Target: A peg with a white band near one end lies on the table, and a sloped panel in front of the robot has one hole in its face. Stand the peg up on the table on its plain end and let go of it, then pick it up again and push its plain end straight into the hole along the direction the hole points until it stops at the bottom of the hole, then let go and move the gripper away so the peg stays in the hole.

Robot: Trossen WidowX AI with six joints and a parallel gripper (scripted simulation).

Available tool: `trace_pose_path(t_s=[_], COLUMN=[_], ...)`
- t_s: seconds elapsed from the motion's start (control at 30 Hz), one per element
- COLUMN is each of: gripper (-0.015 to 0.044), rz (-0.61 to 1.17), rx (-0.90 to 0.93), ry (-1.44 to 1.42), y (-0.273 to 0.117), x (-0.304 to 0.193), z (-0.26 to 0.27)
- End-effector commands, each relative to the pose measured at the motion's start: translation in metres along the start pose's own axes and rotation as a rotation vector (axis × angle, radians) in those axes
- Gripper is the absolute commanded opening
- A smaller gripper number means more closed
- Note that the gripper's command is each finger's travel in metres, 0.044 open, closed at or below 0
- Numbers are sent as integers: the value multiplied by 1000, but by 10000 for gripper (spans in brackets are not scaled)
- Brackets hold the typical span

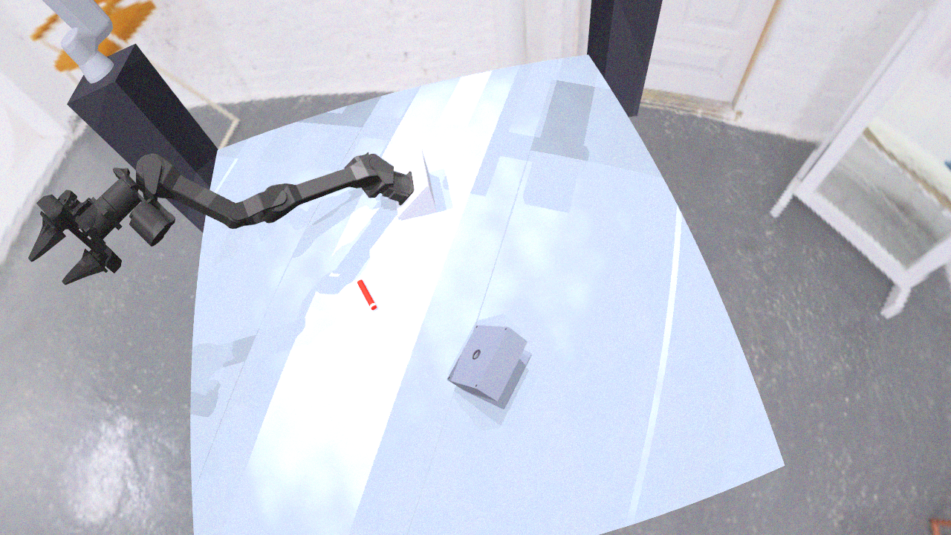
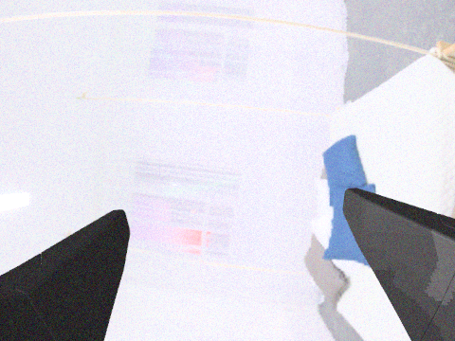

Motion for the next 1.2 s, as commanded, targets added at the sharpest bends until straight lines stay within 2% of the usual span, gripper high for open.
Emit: trace_pose_path(t_s=[0.0, 0.03, 0.63, 1.17], gripper=[426, 440, 440, 440], rz=[-5, -18, -471, -721], rx=[1, 2, 164, 372], ry=[2, 7, 113, 16], y=[0, -1, -66, -136], x=[1, 5, 121, 168], z=[0, -1, 8, 44])
Point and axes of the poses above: the point midway between the two fingers, 35 mm back from their tips, its own y axis out along the fingers, its own z axis across the jaws, x = y × z, the point moved 6 cm from there along -y, back along the fingers, and after that the axes turned 11 degrees about -y, right-handed, at the moved point
